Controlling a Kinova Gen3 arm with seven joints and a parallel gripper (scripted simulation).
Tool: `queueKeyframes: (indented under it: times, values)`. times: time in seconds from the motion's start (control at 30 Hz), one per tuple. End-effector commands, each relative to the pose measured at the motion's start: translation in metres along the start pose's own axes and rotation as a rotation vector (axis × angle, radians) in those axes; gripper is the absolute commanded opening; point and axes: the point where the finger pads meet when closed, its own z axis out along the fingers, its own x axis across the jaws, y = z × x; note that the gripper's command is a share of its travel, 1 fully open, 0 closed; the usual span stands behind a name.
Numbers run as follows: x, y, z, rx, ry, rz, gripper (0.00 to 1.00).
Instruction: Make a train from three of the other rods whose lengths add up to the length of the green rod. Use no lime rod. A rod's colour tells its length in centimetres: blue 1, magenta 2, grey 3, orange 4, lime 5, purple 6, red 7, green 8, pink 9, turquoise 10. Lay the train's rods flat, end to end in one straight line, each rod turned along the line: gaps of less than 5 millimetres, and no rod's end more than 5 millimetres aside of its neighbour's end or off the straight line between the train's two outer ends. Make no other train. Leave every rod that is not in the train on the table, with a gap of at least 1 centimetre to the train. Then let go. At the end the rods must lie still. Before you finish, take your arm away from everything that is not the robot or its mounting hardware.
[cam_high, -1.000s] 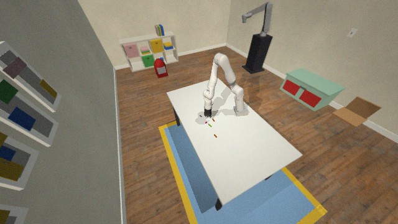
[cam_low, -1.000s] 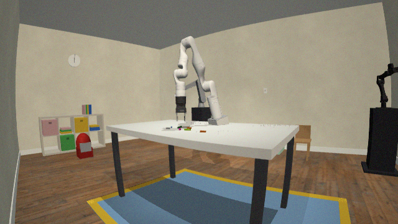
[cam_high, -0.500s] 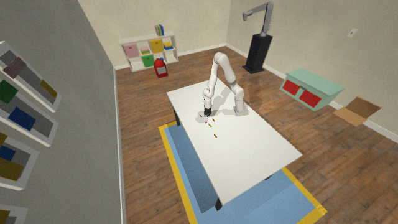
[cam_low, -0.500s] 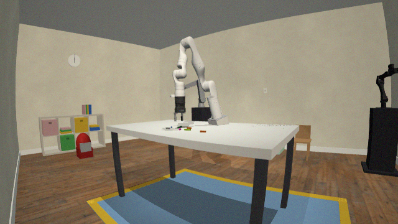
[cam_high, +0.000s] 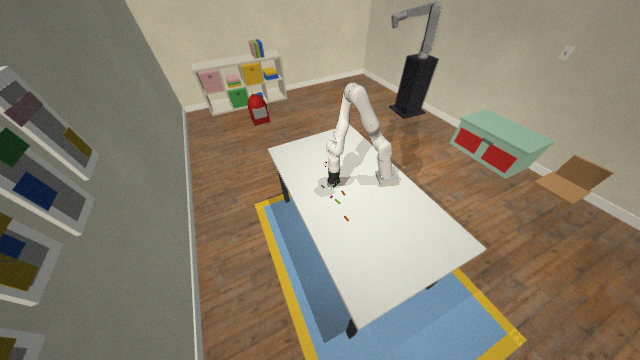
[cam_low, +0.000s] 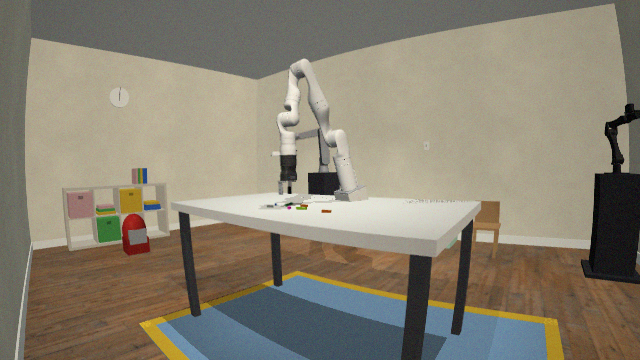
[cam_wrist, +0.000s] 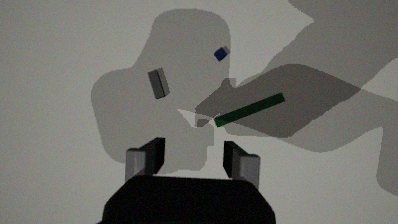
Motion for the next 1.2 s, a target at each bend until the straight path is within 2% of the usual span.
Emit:
queueKeyframes:
  times: [0.0,1.17]
  values:
    - [-0.0002,-0.003,-0.0007,0.001,-0.002,-0.012,1.0]
    - [-0.0006,-0.0039,-0.0008,0.001,-0.002,-0.039,1.0]
